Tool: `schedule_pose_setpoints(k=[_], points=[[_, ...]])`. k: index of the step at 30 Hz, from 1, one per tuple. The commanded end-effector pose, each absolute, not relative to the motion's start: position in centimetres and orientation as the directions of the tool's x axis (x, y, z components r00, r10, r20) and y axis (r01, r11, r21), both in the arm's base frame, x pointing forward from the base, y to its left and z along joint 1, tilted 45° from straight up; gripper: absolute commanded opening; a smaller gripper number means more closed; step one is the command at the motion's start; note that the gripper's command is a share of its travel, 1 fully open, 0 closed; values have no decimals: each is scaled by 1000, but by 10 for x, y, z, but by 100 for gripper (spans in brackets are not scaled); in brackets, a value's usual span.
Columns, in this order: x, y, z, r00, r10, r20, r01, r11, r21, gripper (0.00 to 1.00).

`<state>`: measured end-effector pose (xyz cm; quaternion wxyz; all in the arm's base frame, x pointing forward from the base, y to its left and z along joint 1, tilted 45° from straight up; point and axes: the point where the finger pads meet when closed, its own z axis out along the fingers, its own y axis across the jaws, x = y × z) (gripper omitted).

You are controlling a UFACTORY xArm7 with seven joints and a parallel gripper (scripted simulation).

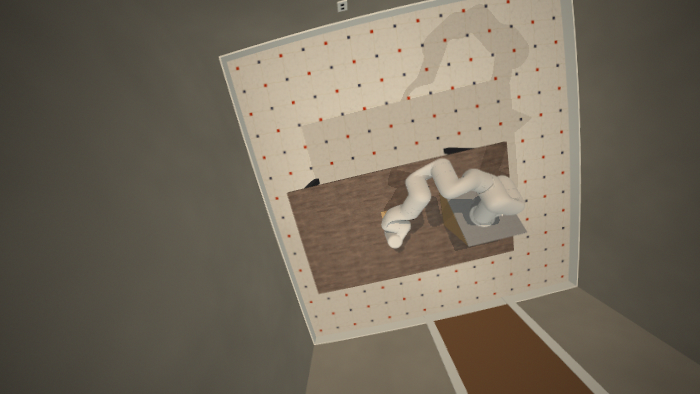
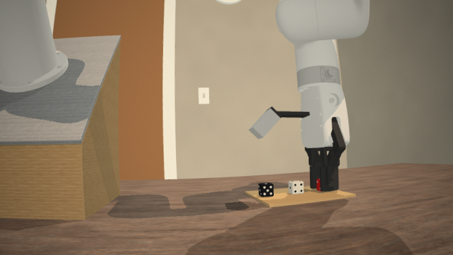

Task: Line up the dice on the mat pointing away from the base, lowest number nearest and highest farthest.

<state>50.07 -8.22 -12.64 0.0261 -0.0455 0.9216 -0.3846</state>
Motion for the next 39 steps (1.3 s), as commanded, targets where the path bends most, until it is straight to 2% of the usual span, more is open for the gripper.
schedule_pose_setpoints(k=[1, 29, 30, 39], points=[[502, -77, -123, -994, -107, -16, -64, 702, -709, 36], [495, -17, -63, -994, -107, -16, -64, 702, -709, 36], [495, -17, -63, -994, -107, -16, -64, 702, -709, 100], [495, -17, -63, -994, -107, -16, -64, 702, -709, 100]])
